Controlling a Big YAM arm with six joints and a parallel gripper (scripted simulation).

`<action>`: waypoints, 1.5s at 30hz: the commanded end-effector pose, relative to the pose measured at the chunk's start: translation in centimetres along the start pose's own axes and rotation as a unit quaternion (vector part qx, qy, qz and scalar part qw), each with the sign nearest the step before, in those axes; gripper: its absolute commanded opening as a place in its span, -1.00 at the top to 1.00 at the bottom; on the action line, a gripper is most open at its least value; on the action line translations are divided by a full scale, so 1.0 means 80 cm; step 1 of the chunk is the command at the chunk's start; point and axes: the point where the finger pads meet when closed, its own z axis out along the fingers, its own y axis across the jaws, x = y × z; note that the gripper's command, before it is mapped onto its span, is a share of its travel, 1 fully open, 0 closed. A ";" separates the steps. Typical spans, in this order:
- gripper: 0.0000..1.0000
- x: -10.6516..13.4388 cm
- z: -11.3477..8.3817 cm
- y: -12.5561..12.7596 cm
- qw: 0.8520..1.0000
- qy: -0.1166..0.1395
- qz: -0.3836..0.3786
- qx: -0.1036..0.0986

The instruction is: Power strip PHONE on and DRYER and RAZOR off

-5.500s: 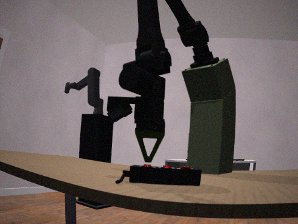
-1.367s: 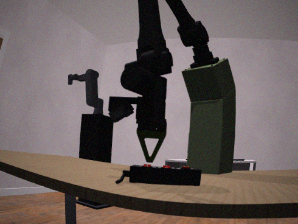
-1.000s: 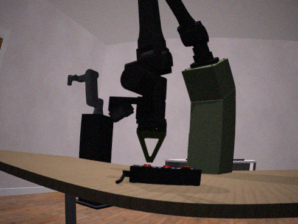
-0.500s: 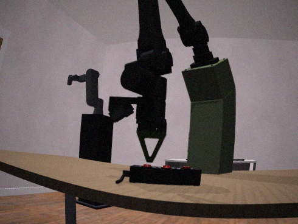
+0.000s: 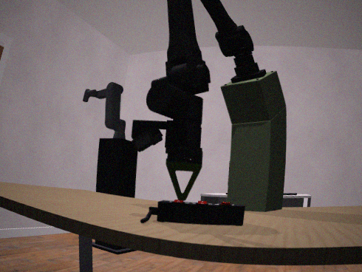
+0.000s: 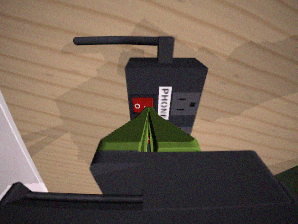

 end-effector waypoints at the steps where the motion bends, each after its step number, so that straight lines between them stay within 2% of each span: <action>1: 1.00 -0.005 0.006 0.001 1.000 -0.004 0.006 -0.004; 33: 1.00 -0.004 0.012 0.002 1.000 -0.004 0.004 -0.005; 34: 1.00 -0.004 0.011 0.002 1.000 -0.004 0.004 -0.005; 36: 1.00 -0.011 -0.010 0.015 1.000 -0.009 0.005 -0.015; 38: 1.00 -0.004 -0.016 0.009 1.000 -0.003 0.004 -0.007; 45: 1.00 0.001 -0.037 0.012 1.000 -0.002 0.002 -0.008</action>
